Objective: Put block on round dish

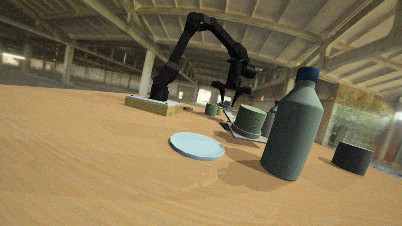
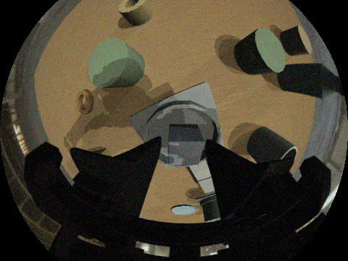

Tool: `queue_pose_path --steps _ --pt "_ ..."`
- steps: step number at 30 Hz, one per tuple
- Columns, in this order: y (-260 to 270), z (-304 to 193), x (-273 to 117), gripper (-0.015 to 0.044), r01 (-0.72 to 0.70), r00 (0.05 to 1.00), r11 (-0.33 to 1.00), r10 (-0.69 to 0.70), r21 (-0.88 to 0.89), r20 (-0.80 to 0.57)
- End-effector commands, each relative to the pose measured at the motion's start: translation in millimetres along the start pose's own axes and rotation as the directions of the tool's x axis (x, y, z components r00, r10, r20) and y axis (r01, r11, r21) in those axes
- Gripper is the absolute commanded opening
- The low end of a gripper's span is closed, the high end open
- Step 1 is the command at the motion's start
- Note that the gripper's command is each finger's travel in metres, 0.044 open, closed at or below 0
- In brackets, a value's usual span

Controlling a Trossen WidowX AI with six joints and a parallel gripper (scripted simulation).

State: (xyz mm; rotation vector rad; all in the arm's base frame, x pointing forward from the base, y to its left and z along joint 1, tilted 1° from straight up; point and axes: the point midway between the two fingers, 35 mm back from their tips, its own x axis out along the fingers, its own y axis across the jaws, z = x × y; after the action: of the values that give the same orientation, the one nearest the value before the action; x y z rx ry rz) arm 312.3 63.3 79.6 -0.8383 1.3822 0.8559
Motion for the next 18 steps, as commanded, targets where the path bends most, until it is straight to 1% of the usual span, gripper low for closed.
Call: queue_pose_path --steps 1,8,12,18 --pt "-0.2 -0.4 2.8 0.0155 -0.001 1.0 1.0 0.001 -0.002 -0.005" --pt "-0.2 -0.4 2.8 0.0108 -0.001 1.0 1.0 0.001 -0.002 -0.005" --pt "-0.8 0.7 -0.6 0.0003 0.0 1.0 1.0 0.0 -0.004 -0.002" --pt "-3.2 3.1 -23.0 0.0 0.001 1.0 1.0 -0.001 -0.006 0.0"
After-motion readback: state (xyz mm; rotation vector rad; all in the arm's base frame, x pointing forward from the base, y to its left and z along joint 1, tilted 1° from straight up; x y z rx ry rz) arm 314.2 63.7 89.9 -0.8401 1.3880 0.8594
